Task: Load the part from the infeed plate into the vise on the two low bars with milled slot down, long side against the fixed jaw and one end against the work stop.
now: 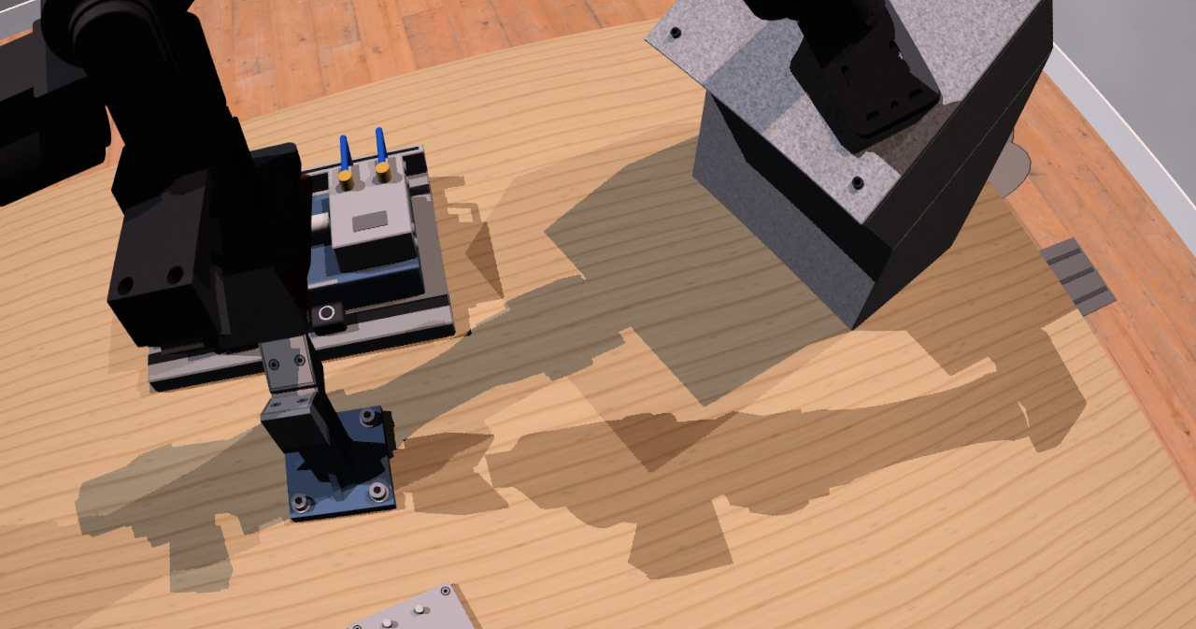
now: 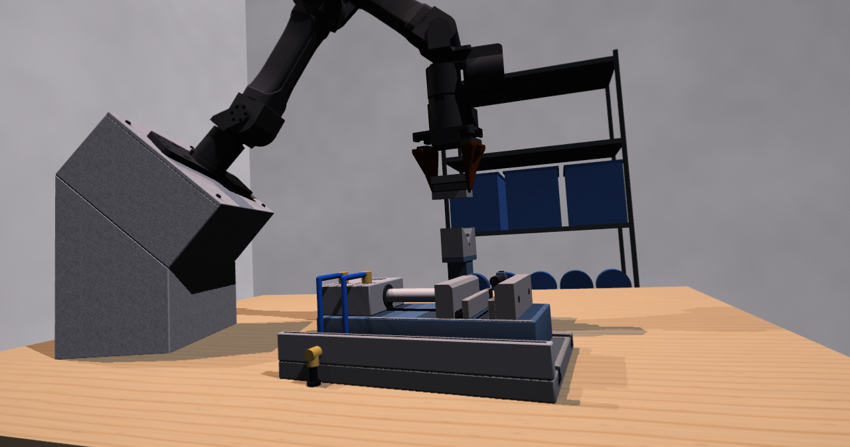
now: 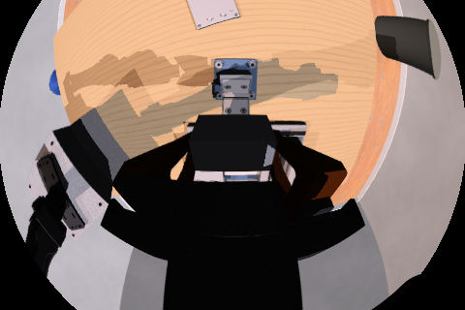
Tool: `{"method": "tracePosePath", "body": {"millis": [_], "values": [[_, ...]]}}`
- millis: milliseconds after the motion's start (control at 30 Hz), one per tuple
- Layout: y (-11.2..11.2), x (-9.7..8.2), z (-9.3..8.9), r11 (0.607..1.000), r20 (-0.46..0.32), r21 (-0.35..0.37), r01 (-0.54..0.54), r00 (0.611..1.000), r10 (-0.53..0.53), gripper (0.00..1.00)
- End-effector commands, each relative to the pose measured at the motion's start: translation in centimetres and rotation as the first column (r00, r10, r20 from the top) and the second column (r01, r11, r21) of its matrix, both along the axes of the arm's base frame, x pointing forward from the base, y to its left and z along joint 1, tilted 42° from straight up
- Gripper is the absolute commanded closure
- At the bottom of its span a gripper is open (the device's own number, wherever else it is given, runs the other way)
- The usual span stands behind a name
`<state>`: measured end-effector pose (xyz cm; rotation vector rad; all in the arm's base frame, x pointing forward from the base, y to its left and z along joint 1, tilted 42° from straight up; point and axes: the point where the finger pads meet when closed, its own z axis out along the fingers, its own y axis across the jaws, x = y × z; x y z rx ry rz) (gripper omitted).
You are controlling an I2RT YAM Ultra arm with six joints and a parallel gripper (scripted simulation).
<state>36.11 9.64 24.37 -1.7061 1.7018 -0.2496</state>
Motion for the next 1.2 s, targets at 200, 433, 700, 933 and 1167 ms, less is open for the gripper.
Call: {"method": "tracePosePath", "body": {"millis": [200,433,700,933,1167], "values": [[0.1,-0.6,1.4,0.995,0.056,0.081,-0.066,0.997,0.062,1.0],[0.1,-0.5,1.6,0.984,0.076,0.134,-0.113,0.992,0.103,1.0],[0.1,-0.3,1.6,0.971,0.088,0.184,-0.155,0.986,0.141,1.0],[0.1,-0.1,1.5,0.948,0.105,0.244,-0.207,0.977,0.186,1.0],[0.1,-0.3,0.9,0.927,0.106,0.291,-0.239,0.97,0.217,1.0]]}}
